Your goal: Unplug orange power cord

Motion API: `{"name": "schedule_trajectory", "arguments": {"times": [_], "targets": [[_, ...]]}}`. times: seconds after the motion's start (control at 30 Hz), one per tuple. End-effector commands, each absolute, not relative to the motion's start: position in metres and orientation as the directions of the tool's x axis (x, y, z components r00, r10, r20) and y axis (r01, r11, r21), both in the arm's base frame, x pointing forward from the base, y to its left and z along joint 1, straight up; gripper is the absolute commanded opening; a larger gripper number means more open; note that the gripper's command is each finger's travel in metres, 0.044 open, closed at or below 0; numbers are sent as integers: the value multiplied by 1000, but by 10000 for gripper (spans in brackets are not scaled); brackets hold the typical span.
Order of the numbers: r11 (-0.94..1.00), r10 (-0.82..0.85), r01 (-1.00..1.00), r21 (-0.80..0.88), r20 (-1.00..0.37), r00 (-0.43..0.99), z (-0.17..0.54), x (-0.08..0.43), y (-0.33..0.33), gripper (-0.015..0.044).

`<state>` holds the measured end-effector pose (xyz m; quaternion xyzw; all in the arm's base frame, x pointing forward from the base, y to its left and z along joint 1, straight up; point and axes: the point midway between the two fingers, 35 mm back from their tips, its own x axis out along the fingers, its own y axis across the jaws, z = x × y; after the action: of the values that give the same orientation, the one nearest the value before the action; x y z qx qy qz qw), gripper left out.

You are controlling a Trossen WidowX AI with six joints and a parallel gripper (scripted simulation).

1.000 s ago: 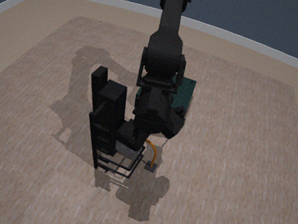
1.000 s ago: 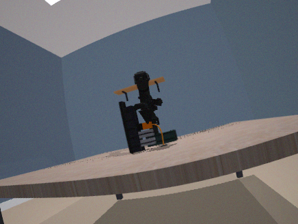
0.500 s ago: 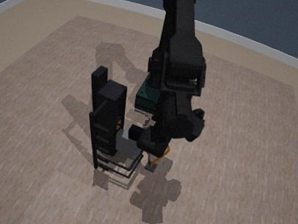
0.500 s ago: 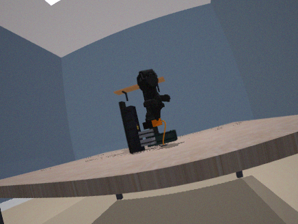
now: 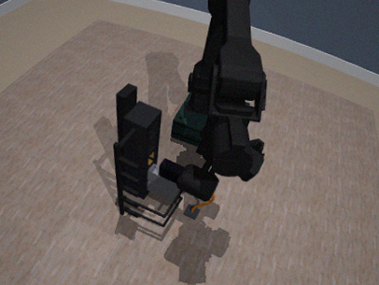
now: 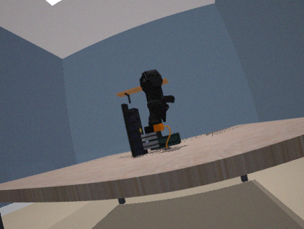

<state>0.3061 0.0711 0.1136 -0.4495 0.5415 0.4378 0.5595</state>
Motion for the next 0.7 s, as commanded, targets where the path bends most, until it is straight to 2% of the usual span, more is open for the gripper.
{"name": "schedule_trajectory", "arguments": {"times": [0.0,0.67], "targets": [[207,10,-978,-33,-999,36,122,313,106,440],[207,10,-978,-33,-999,36,123,314,114,440]]}}
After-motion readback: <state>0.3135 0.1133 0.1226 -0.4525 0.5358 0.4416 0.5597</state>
